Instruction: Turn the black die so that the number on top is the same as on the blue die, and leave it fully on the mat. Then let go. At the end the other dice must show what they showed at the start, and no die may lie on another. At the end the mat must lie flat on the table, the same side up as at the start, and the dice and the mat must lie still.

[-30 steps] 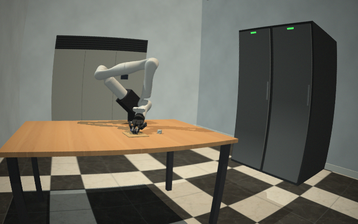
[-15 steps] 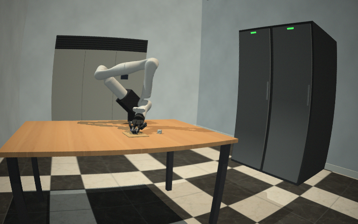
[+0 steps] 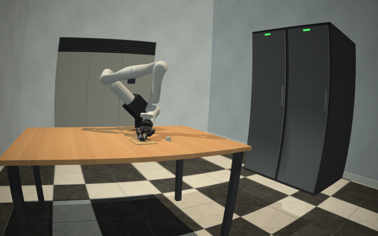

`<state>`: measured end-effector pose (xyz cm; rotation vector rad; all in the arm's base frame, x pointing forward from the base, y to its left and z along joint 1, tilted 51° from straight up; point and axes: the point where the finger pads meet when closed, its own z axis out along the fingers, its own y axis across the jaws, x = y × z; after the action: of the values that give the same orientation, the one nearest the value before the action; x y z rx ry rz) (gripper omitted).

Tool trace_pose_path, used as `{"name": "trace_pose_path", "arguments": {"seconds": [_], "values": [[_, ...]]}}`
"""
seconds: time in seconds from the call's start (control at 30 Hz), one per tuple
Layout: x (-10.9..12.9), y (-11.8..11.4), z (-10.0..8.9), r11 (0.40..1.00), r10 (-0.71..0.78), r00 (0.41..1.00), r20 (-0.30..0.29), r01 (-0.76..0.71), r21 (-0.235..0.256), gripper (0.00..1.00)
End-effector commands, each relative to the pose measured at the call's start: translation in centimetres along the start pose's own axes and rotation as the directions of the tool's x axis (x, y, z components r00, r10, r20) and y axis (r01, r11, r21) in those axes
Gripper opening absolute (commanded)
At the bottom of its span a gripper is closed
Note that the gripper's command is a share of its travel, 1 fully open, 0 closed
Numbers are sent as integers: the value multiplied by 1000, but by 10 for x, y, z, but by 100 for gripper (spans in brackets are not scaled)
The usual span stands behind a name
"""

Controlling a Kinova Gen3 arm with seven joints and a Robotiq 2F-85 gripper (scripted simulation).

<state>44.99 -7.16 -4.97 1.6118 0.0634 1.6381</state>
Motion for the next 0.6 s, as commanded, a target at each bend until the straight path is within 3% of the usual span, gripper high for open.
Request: {"name": "trace_pose_path", "arguments": {"seconds": [0.0, 0.1, 0.57], "values": [[1, 0, 0, 1000, 1, 1000, -1, -1, 1, 21], [1, 0, 0, 1000, 1, 1000, -1, -1, 1, 21], [1, 0, 0, 1000, 1, 1000, -1, -1, 1, 41]]}}
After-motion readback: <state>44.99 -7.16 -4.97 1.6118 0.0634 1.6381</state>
